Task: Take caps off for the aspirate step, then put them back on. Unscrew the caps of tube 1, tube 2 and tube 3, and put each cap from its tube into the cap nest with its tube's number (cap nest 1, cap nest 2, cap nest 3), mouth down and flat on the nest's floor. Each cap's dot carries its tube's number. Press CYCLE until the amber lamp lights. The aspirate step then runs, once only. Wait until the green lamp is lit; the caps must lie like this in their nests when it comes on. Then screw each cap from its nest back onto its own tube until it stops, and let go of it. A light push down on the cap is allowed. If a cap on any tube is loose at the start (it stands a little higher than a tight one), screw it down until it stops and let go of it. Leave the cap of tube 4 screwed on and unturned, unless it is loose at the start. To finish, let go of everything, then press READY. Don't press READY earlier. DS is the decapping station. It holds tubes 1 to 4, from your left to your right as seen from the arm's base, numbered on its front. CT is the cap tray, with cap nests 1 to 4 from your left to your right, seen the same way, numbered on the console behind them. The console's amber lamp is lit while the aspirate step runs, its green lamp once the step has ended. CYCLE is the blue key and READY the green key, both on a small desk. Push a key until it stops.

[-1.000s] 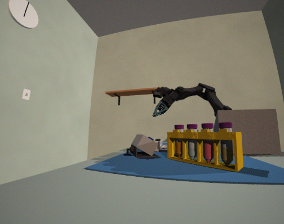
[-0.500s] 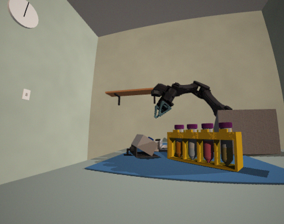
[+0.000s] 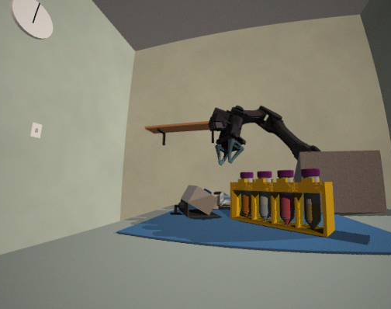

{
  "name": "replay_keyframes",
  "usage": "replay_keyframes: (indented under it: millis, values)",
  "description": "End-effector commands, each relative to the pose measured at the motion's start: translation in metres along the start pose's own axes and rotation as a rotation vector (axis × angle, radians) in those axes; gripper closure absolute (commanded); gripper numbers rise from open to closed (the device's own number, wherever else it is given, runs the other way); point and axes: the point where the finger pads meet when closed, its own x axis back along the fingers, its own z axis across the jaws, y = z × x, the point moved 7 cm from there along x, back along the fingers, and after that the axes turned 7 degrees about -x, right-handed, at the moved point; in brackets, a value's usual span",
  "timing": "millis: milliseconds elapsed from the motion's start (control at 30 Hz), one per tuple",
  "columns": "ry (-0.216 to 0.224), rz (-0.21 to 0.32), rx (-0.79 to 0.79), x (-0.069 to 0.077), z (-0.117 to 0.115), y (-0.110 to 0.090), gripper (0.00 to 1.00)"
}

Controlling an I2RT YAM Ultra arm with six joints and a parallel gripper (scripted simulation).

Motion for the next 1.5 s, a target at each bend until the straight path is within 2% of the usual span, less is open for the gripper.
replay_keyframes:
  millis: [0, 200, 233, 433, 500, 567, 767, 1467]
  values:
    - [-0.004, 0.037, 0.059, 0.008, 0.01, 0.004, 0.51]
    - [-0.006, 0.169, 0.19, 0.0, 0.038, 0.005, 0.51]
    - [-0.006, 0.176, 0.197, 0.0, 0.039, 0.006, 0.51]
    - [-0.024, 0.315, 0.34, -0.006, 0.067, 0.004, 0.51]
    - [-0.024, 0.315, 0.34, -0.006, 0.067, 0.004, 0.51]
    - [-0.029, 0.338, 0.363, -0.007, 0.079, 0.0, 0.51]
    - [-0.043, 0.407, 0.435, -0.009, 0.081, 0.004, 0.51]
    - [-0.044, 0.408, 0.436, -0.007, 0.084, 0.006, 0.51]
